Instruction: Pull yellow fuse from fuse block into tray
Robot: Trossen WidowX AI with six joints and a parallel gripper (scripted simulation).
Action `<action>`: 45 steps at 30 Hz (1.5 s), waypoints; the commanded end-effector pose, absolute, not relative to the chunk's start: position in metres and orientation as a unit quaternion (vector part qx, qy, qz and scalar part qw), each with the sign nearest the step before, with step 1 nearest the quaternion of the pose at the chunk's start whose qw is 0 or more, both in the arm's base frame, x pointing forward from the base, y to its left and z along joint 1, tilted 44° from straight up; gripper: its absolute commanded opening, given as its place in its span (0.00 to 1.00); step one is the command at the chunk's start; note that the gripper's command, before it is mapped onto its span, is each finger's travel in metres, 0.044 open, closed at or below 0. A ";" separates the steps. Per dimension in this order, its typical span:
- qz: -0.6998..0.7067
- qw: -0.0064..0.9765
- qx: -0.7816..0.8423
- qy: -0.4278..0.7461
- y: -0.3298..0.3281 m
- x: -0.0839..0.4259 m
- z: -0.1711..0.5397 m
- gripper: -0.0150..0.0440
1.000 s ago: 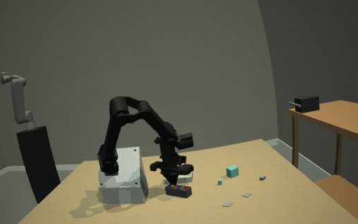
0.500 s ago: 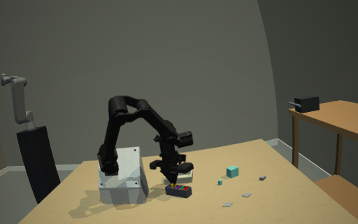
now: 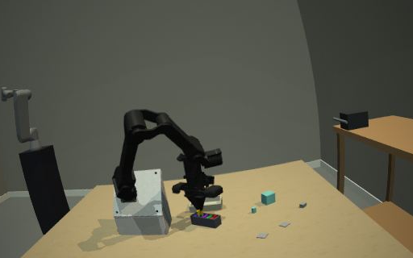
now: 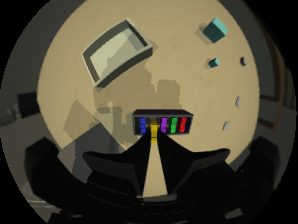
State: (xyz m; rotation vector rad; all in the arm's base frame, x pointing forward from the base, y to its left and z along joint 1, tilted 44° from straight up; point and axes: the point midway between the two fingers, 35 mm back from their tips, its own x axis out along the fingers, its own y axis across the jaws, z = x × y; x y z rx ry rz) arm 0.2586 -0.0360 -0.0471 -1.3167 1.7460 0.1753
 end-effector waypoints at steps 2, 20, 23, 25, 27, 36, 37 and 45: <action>0.070 0.459 -0.532 0.708 -0.033 0.260 -0.045 0.25; 0.070 0.459 -0.533 0.708 -0.027 0.259 -0.038 0.25; 0.070 0.459 -0.533 0.708 -0.026 0.259 -0.036 0.25; 0.070 0.459 -0.533 0.708 -0.024 0.259 -0.034 0.25; 0.071 0.459 -0.533 0.708 -0.021 0.259 -0.032 0.25; 0.071 0.459 -0.533 0.708 -0.012 0.259 -0.022 0.25; 0.071 0.459 -0.533 0.708 -0.012 0.259 -0.022 0.25; 0.073 0.461 -0.532 0.707 0.005 0.268 -0.034 0.25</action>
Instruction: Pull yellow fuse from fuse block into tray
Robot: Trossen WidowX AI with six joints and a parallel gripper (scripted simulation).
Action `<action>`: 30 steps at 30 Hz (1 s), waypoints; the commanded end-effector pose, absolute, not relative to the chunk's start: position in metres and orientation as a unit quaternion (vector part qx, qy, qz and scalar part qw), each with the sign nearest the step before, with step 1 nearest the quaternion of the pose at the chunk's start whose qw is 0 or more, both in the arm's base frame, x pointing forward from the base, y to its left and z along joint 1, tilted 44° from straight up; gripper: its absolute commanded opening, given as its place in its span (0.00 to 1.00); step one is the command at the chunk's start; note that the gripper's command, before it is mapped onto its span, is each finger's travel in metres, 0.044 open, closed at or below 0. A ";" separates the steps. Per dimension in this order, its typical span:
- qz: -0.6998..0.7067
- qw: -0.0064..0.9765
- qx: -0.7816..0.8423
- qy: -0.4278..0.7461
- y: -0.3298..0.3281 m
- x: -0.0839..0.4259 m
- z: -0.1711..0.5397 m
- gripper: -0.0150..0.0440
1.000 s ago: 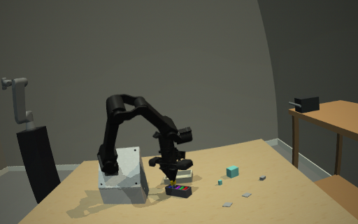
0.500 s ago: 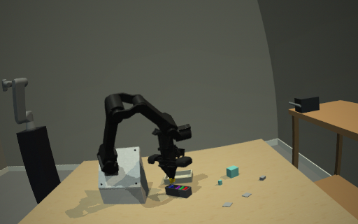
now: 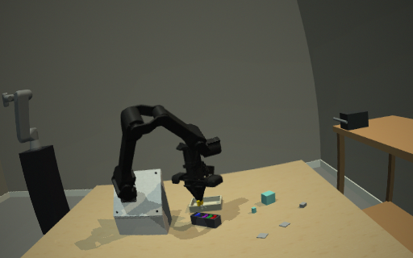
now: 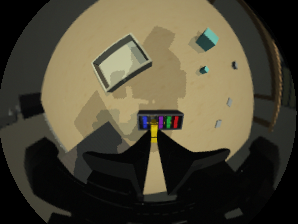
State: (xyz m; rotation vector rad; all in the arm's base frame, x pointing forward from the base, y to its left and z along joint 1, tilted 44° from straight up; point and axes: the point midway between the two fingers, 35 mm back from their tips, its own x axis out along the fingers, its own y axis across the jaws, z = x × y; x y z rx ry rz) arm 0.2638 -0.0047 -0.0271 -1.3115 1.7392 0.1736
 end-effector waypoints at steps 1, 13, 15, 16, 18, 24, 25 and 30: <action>0.073 0.461 -0.532 0.707 0.009 0.270 -0.037 0.25; 0.076 0.464 -0.530 0.706 0.054 0.283 -0.075 0.25; 0.077 0.464 -0.530 0.706 0.062 0.283 -0.082 0.25; 0.076 0.464 -0.530 0.706 0.065 0.284 -0.086 0.25; 0.076 0.464 -0.530 0.706 0.073 0.284 -0.093 0.25; 0.075 0.464 -0.530 0.706 0.095 0.282 -0.116 0.25; 0.075 0.463 -0.530 0.706 0.098 0.282 -0.120 0.25; 0.073 0.463 -0.531 0.706 0.113 0.278 -0.137 0.25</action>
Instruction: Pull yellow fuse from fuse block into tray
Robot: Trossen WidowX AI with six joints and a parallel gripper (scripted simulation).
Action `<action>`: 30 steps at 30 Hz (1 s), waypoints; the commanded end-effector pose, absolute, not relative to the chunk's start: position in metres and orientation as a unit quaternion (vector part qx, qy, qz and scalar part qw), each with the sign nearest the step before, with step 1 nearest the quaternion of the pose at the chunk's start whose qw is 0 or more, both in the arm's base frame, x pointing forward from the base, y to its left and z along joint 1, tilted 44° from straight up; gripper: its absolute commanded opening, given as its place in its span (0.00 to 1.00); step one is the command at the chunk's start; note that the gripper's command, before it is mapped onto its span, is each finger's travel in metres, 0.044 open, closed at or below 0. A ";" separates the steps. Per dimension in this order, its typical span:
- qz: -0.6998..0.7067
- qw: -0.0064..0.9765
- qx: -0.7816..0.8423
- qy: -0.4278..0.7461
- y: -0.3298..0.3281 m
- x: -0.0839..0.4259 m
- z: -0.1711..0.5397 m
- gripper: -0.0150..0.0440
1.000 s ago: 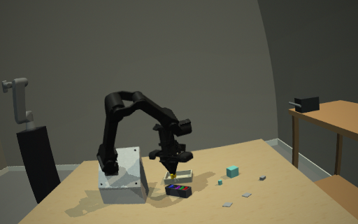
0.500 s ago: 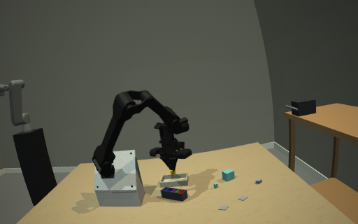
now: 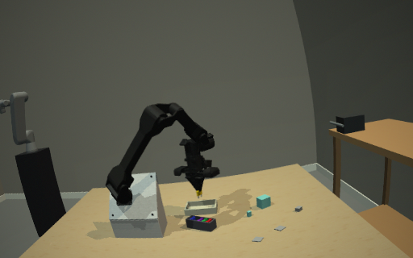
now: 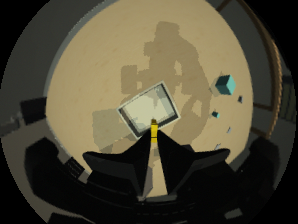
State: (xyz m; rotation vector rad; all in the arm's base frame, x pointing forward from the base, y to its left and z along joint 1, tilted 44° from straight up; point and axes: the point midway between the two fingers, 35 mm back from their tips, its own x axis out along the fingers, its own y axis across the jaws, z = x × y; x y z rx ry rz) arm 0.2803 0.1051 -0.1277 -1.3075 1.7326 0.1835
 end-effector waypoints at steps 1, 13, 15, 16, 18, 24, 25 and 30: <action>0.073 0.463 -0.531 0.706 0.113 0.278 -0.138 0.25; 0.073 0.463 -0.531 0.706 0.104 0.278 -0.148 0.25; 0.073 0.463 -0.531 0.706 0.102 0.278 -0.150 0.25; 0.073 0.463 -0.531 0.706 0.101 0.278 -0.151 0.25; 0.073 0.463 -0.531 0.706 0.099 0.278 -0.154 0.25; 0.073 0.463 -0.531 0.706 0.092 0.278 -0.161 0.25; 0.072 0.463 -0.531 0.706 0.091 0.278 -0.162 0.25; 0.072 0.463 -0.531 0.706 0.086 0.278 -0.167 0.25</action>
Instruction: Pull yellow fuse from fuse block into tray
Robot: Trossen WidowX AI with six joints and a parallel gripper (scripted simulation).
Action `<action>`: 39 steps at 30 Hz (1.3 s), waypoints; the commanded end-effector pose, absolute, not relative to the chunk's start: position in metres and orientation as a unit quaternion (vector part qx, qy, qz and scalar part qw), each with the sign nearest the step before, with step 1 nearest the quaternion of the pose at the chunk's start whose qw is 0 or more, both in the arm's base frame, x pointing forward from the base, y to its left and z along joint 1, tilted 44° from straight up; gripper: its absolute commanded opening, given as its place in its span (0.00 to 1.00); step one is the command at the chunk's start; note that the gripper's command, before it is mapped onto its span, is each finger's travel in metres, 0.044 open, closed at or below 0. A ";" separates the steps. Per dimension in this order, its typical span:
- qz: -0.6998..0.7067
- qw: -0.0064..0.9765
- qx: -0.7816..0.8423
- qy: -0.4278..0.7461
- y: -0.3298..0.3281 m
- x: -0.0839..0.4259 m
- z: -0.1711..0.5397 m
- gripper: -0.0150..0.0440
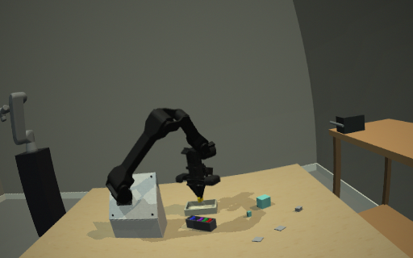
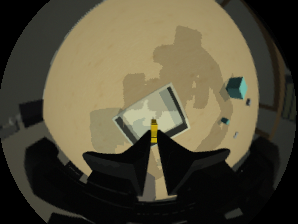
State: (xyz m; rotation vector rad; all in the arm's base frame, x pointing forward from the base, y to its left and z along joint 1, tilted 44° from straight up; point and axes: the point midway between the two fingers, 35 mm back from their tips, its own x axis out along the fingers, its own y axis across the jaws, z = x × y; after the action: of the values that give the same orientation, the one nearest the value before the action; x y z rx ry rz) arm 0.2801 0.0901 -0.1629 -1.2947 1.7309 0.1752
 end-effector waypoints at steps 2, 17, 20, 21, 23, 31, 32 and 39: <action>0.072 0.463 -0.531 0.706 0.086 0.278 -0.167 0.25; 0.072 0.465 -0.529 0.706 0.096 0.279 -0.156 0.81; 0.073 0.463 -0.531 0.706 0.114 0.278 -0.138 0.81; 0.073 0.463 -0.531 0.706 0.114 0.278 -0.138 0.81; 0.073 0.463 -0.531 0.706 0.114 0.278 -0.138 0.81; 0.074 0.461 -0.533 0.706 0.112 0.278 -0.139 0.81; 0.074 0.461 -0.533 0.706 0.112 0.278 -0.139 0.81; 0.074 0.461 -0.533 0.706 0.112 0.278 -0.139 0.81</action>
State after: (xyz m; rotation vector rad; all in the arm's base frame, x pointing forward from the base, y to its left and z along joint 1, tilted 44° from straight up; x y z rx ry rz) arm 0.2780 0.1124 -0.1386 -1.3109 1.7363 0.1811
